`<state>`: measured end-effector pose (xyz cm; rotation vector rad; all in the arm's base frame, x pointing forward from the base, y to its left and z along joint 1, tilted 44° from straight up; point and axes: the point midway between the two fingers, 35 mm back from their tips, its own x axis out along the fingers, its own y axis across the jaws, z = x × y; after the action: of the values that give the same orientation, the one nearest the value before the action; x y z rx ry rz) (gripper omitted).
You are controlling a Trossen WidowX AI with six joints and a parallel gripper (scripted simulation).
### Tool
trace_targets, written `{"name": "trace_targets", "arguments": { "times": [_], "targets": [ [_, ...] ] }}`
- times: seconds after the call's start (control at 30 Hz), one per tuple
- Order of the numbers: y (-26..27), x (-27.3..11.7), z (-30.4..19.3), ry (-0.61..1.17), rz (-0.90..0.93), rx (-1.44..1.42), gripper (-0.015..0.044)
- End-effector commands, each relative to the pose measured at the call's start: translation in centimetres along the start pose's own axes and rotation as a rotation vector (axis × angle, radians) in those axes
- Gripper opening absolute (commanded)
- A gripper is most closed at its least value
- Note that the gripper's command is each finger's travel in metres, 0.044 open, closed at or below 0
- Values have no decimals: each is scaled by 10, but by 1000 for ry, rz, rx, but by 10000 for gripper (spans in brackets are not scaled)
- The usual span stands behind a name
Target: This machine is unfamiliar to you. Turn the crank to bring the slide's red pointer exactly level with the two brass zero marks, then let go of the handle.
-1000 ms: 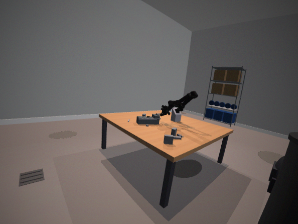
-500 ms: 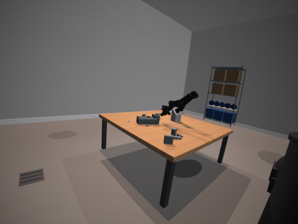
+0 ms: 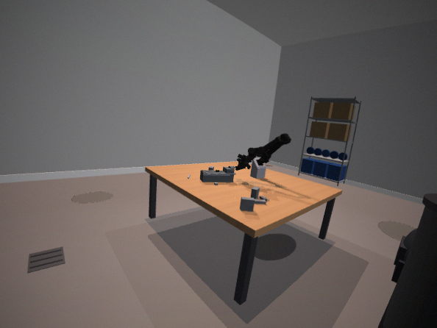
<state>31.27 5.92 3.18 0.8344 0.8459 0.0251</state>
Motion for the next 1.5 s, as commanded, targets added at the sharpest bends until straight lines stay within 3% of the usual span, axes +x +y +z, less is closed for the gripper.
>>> {"name": "trace_targets", "arguments": {
  "times": [0.0, 1.47],
  "targets": [
    [9, 1, -1, 6, 24, -9, 0],
    [15, 38, -40, 8, 25, -7, 0]
  ]
}}
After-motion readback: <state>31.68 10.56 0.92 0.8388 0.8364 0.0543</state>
